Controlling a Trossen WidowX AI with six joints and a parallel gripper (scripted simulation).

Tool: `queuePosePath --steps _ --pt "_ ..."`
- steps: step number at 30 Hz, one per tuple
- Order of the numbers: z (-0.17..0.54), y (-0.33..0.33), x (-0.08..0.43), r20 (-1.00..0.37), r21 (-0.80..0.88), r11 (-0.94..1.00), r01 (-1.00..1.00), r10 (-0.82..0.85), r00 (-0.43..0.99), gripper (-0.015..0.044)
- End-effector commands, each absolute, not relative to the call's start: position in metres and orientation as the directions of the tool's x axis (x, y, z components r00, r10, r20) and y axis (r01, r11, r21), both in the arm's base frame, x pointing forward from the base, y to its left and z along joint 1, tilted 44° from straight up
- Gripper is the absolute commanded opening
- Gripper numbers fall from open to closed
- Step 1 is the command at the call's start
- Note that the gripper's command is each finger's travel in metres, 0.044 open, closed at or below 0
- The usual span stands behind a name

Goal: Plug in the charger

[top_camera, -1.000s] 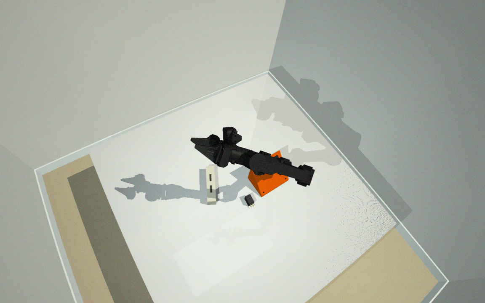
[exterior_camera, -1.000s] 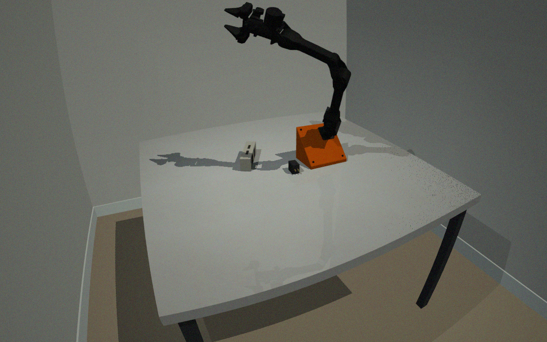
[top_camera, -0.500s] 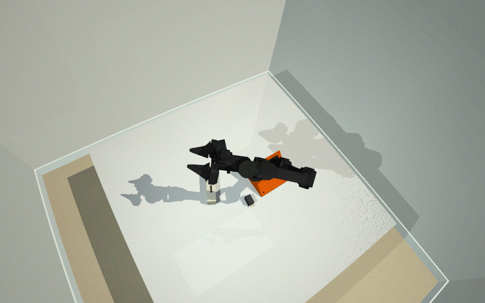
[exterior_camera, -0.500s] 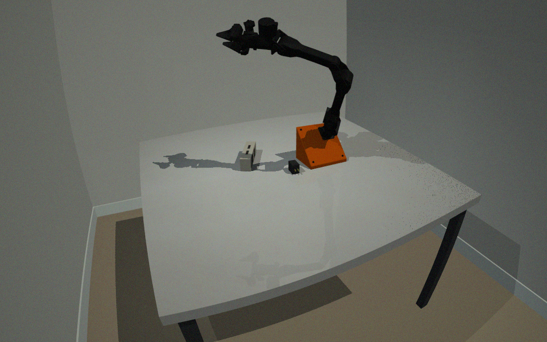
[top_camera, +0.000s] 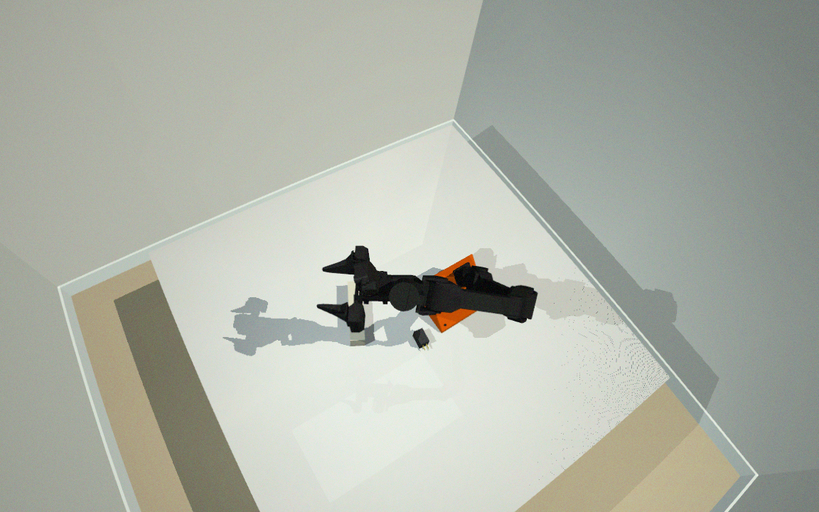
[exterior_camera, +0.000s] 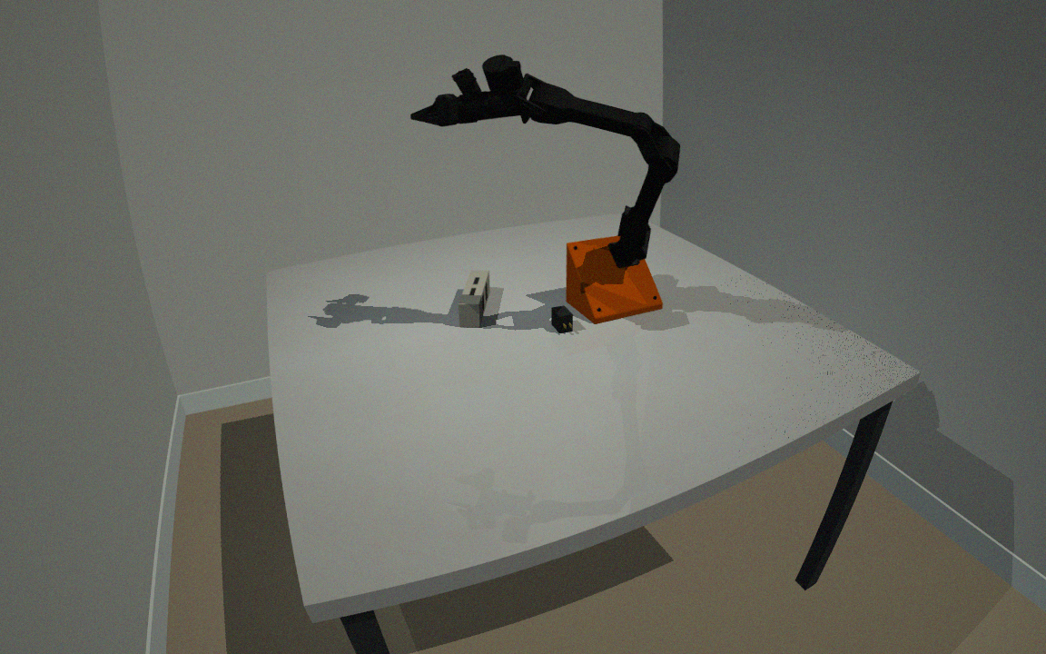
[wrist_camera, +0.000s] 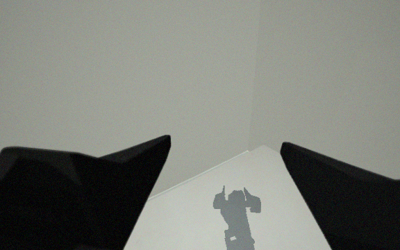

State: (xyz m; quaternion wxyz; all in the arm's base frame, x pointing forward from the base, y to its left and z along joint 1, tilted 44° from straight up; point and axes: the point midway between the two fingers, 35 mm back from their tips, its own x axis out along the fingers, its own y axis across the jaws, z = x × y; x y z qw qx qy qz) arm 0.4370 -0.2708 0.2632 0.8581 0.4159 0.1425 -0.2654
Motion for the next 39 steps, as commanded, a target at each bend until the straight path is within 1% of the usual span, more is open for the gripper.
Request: queuePosePath --steps 1,10,18,29,39 --pt "0.253 -0.255 0.435 -0.499 0.582 0.585 0.565 -0.292 0.816 0.0440" --pt "0.221 -0.219 0.430 -0.585 0.446 0.741 0.502 -0.183 0.790 0.0440" --pt "0.194 -0.188 0.421 -0.653 0.340 0.854 0.393 -0.086 0.752 0.0440" --pt "0.161 -0.145 0.404 -0.729 0.223 0.960 0.170 0.048 0.683 0.0440" --pt "0.135 -0.107 0.384 -0.780 0.152 0.986 -0.074 0.166 0.603 0.0440"
